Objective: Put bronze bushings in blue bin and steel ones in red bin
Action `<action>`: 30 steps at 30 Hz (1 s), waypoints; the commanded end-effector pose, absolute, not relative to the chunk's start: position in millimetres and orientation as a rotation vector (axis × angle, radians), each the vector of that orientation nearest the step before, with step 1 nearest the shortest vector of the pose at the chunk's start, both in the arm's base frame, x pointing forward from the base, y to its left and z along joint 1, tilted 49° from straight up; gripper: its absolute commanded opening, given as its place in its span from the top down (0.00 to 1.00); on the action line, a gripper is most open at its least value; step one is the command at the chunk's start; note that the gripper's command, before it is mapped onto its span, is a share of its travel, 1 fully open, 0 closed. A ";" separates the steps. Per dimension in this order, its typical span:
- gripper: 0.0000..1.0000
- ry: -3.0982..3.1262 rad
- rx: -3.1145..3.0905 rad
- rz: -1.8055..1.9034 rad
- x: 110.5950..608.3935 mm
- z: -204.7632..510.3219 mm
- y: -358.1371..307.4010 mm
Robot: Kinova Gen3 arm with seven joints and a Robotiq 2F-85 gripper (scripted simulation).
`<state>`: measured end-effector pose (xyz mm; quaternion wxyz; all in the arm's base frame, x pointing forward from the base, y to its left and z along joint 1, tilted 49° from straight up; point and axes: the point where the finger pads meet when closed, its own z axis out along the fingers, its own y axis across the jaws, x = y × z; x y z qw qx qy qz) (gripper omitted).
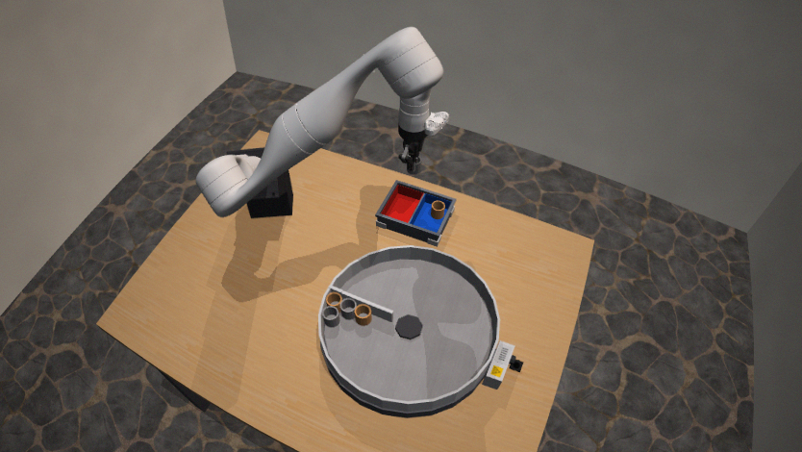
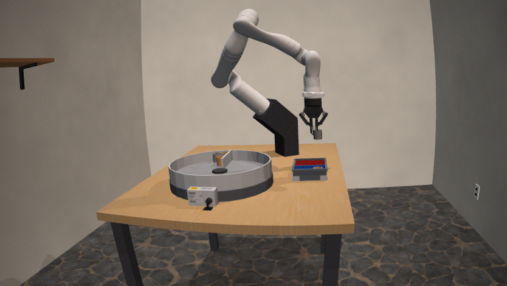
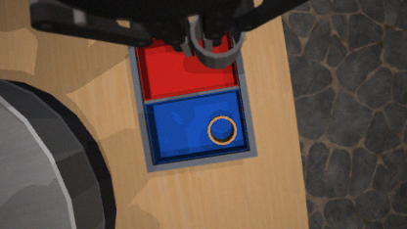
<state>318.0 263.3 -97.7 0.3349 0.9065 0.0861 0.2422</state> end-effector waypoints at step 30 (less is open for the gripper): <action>1.00 0.225 2.365 0.627 348.5 -138.3 229.1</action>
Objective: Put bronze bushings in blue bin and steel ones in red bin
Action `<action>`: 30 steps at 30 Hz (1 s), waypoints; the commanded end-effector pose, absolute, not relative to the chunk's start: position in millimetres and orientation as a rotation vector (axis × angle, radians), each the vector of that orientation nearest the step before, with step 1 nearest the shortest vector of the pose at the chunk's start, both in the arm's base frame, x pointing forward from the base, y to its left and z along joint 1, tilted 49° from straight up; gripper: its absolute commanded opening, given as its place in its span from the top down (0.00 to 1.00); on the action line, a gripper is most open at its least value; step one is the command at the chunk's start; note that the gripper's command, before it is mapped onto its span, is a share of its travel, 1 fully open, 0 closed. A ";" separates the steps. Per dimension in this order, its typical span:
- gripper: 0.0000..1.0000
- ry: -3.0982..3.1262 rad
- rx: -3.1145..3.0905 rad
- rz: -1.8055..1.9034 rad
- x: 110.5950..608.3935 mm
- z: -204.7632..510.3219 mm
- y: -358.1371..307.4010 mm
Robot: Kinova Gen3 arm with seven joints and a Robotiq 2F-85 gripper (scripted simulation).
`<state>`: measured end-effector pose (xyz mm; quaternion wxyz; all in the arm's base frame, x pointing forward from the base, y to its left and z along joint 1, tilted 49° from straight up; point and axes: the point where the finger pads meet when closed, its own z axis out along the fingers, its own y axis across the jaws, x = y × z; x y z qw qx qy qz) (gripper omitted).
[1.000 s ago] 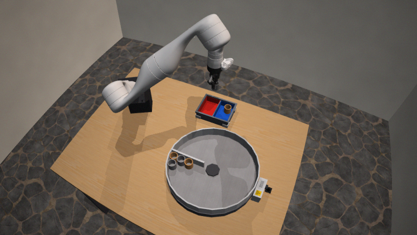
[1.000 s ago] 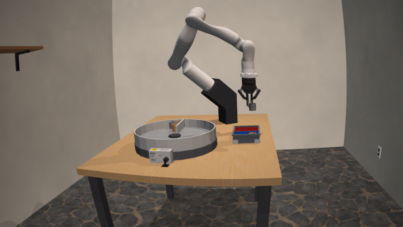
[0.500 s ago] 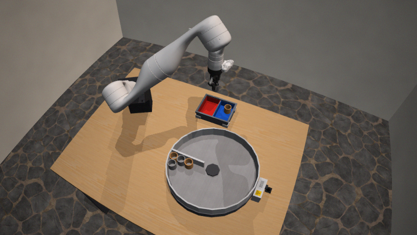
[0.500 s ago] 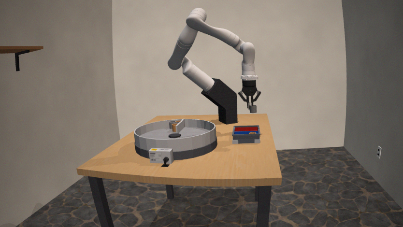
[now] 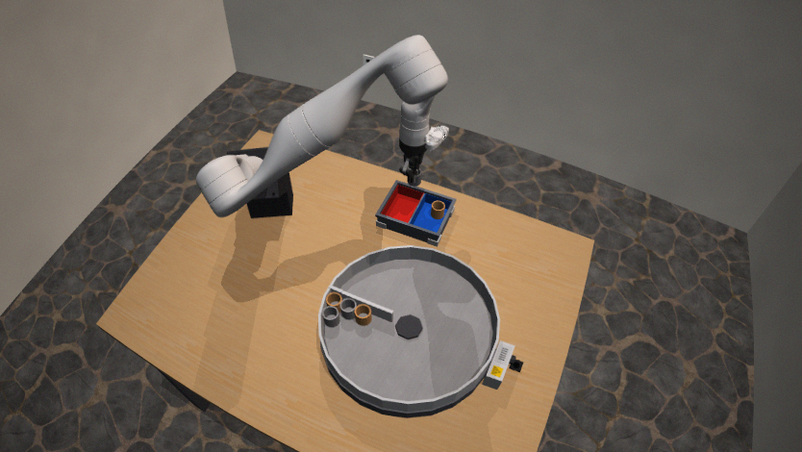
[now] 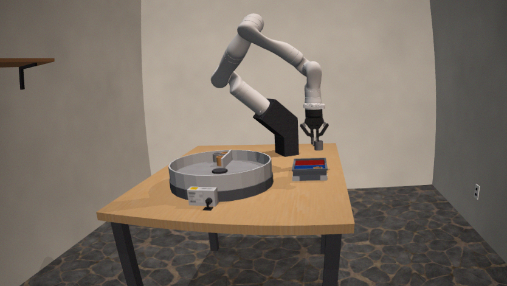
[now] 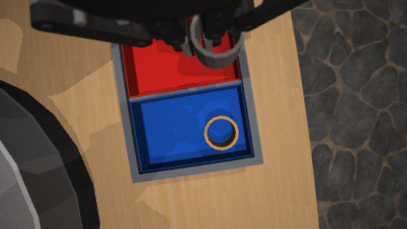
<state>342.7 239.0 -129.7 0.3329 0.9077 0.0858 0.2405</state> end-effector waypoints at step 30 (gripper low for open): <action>1.00 0.224 2.364 0.625 364.8 -160.3 210.0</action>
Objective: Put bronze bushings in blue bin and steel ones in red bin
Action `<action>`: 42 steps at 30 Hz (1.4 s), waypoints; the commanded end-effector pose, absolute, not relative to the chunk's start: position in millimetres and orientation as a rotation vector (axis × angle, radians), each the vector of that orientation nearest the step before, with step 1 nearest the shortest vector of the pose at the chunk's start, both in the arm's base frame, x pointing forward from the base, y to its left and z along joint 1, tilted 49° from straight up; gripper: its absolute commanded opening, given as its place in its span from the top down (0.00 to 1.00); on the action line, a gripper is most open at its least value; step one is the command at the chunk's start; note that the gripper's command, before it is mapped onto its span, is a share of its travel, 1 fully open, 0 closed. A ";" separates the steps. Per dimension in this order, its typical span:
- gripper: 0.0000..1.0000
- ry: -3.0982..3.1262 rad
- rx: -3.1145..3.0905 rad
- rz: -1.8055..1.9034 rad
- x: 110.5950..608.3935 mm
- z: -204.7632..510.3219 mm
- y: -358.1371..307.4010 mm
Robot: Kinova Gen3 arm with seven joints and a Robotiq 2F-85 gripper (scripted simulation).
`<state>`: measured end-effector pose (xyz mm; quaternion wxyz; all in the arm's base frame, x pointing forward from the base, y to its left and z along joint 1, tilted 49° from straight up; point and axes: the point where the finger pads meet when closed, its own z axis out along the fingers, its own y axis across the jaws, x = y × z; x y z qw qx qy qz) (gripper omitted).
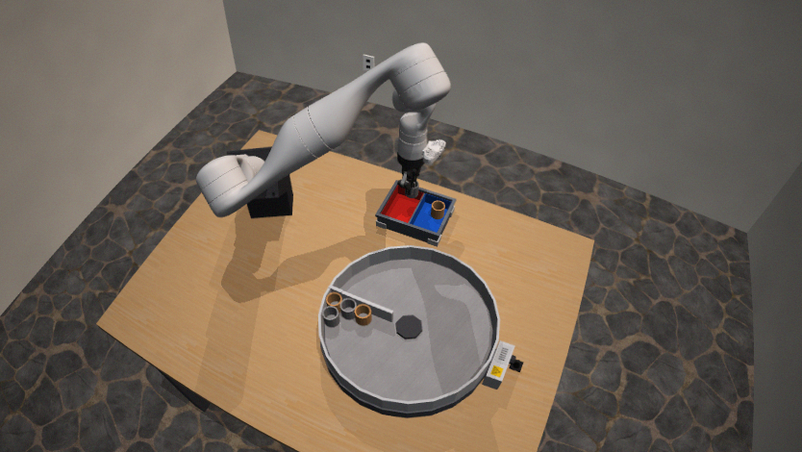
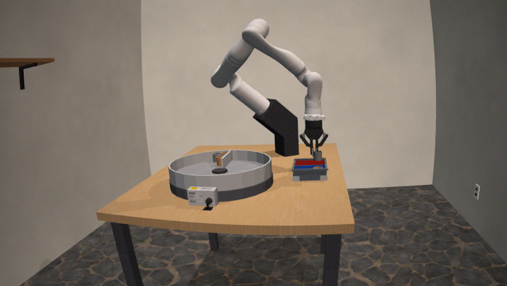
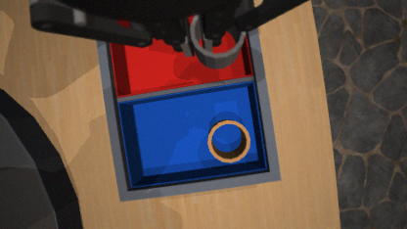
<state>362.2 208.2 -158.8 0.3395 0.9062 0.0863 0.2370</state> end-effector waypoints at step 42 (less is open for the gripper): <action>1.00 0.224 2.364 0.625 368.8 -169.4 202.9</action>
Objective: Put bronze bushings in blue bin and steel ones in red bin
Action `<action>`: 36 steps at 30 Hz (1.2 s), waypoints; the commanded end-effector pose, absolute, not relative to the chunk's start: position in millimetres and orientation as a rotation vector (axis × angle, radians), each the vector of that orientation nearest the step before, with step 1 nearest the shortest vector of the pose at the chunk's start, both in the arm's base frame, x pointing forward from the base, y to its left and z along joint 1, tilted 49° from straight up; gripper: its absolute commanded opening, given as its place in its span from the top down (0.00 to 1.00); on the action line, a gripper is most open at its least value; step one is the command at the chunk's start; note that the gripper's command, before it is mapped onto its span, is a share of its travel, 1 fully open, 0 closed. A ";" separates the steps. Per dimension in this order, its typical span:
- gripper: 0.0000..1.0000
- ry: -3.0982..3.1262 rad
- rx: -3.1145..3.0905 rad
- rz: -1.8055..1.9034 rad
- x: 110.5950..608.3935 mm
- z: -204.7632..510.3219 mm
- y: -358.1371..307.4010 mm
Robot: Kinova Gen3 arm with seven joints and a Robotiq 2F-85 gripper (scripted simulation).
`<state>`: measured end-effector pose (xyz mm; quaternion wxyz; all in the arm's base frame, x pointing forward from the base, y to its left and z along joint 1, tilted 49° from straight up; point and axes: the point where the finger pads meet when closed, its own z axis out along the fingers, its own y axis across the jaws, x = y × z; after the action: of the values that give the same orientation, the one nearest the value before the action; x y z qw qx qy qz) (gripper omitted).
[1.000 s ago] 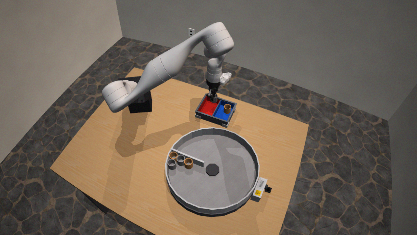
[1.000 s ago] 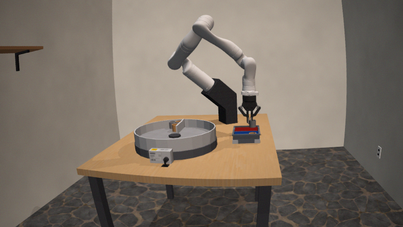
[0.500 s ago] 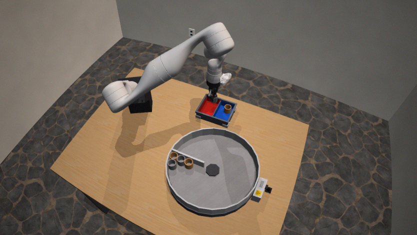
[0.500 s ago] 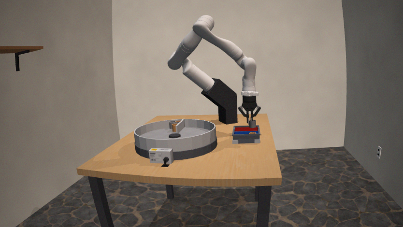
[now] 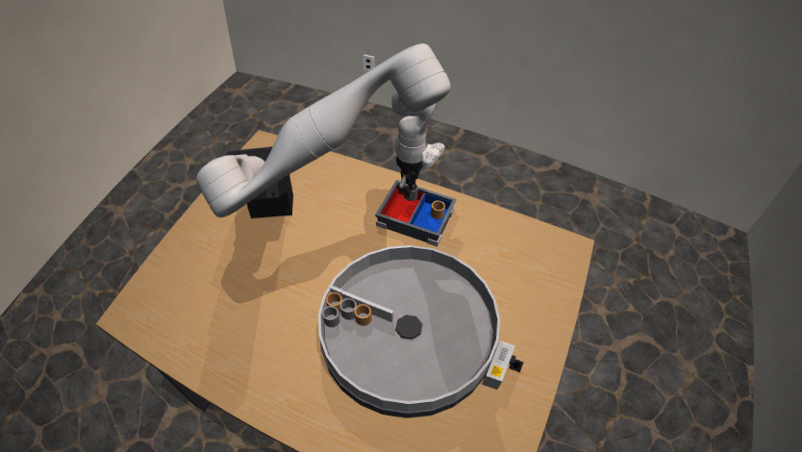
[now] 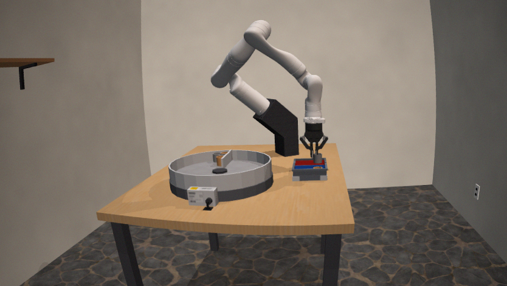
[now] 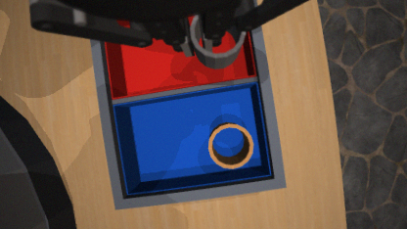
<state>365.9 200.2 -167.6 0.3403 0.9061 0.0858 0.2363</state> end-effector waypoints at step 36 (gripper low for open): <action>1.00 0.224 2.362 0.621 375.8 -180.1 191.1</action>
<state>372.6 189.5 -178.1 0.3412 0.9060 0.0858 0.2354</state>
